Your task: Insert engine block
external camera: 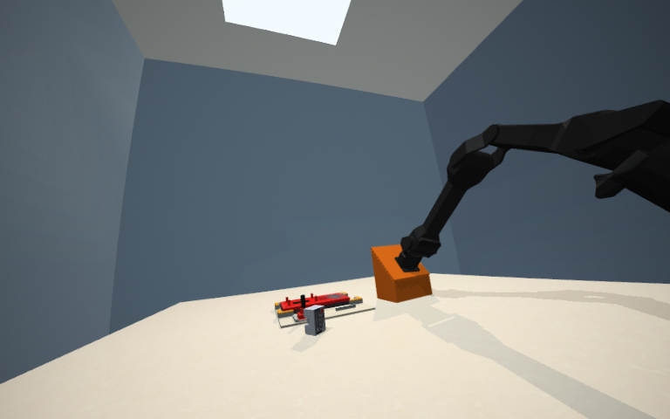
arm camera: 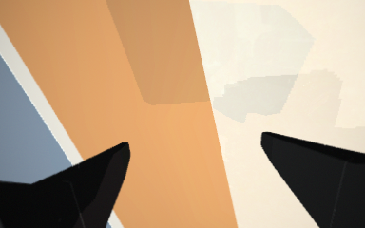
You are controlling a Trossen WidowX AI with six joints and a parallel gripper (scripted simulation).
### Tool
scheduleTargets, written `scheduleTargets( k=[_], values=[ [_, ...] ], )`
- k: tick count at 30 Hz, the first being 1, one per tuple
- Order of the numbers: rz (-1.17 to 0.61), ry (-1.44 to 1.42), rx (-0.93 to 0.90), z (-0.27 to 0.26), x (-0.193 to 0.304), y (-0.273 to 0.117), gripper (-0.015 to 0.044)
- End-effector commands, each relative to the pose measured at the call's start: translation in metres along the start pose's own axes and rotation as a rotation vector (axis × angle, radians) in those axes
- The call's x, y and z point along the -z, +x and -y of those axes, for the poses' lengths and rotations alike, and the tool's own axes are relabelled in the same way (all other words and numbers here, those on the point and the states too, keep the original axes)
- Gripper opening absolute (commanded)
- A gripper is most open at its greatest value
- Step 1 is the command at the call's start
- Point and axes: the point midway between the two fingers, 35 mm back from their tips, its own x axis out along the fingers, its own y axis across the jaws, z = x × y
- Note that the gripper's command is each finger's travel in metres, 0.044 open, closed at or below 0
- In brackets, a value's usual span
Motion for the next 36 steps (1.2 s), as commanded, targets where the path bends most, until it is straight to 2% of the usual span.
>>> scheduleTargets(
  k=[1, 12, 21, 28, 36],
  values=[
    [0.103, -0.029, 0.037, 0.008, -0.051, -0.012, 0.0440],
    [0.331, 0.022, 0.291, 0.086, -0.204, -0.071, 0.0440],
    [0.430, 0.214, 0.490, 0.173, -0.298, -0.167, 0.0440],
    [0.458, 0.435, 0.555, 0.238, -0.329, -0.256, 0.0440],
    [0.435, 0.675, 0.517, 0.297, -0.322, -0.342, 0.0440]
  ],
)
